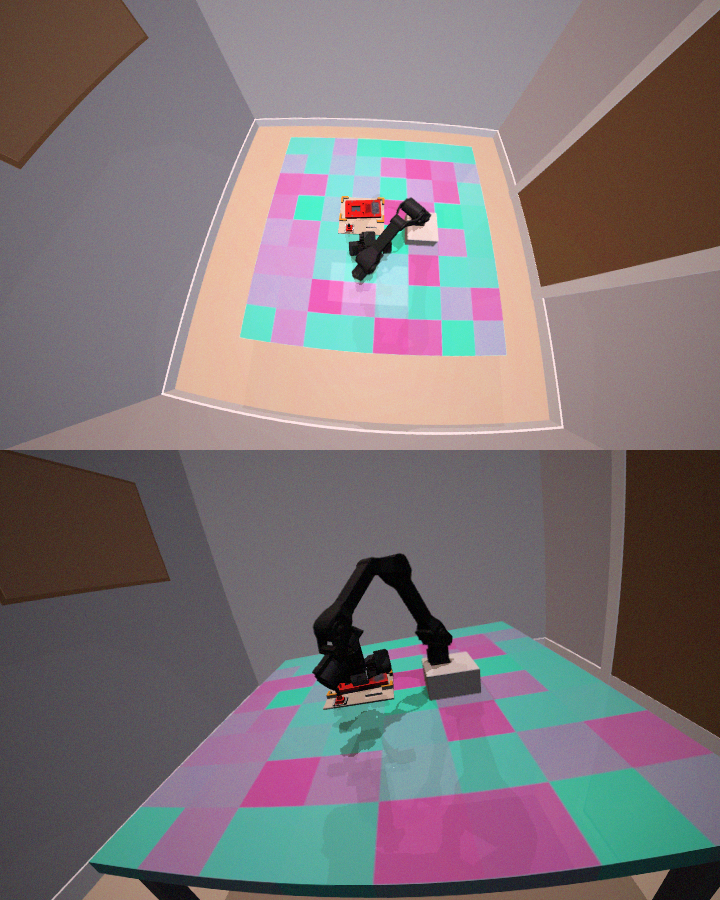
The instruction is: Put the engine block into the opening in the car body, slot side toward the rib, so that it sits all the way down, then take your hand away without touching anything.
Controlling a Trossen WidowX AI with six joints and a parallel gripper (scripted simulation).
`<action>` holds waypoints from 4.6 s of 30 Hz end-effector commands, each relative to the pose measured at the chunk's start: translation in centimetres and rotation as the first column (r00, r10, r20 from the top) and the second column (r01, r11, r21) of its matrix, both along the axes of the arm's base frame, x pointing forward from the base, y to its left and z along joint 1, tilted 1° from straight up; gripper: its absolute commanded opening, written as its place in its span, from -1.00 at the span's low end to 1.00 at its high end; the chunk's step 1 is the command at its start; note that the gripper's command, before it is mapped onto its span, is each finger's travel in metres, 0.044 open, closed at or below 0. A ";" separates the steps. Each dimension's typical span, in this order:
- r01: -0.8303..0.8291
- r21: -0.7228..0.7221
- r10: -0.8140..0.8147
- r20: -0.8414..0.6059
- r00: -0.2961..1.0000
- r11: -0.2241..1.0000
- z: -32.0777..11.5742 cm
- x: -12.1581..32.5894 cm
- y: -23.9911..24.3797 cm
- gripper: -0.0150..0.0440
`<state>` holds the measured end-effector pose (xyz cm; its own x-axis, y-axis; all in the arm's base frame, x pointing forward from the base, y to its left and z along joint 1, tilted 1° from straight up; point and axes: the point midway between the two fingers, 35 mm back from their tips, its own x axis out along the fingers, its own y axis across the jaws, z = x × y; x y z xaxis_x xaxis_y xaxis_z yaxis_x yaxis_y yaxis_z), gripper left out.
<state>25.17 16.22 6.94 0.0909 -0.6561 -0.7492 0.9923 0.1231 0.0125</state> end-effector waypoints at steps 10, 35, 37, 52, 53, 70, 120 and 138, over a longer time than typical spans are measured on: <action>-0.003 -0.117 0.005 0.015 1.000 0.993 -3.0 -0.2 0.4 -0.49; -0.003 -0.117 0.005 0.015 1.000 0.993 -8.0 -0.1 0.6 -0.49; -0.003 -0.117 0.005 0.015 1.000 0.993 -8.5 -0.1 0.6 -0.49; -0.003 -0.117 0.005 0.015 1.000 0.993 -11.6 -0.1 0.7 -0.49; -0.003 -0.117 0.005 0.015 1.000 0.993 -11.4 -0.1 0.7 -0.49; -0.008 -0.125 0.010 0.011 1.000 0.992 -10.8 -0.2 0.6 0.93; -0.160 0.014 0.160 -0.202 0.966 0.987 -7.6 -0.6 2.6 1.00; -0.445 0.355 0.563 -0.392 0.728 0.822 -7.1 -0.5 1.5 1.00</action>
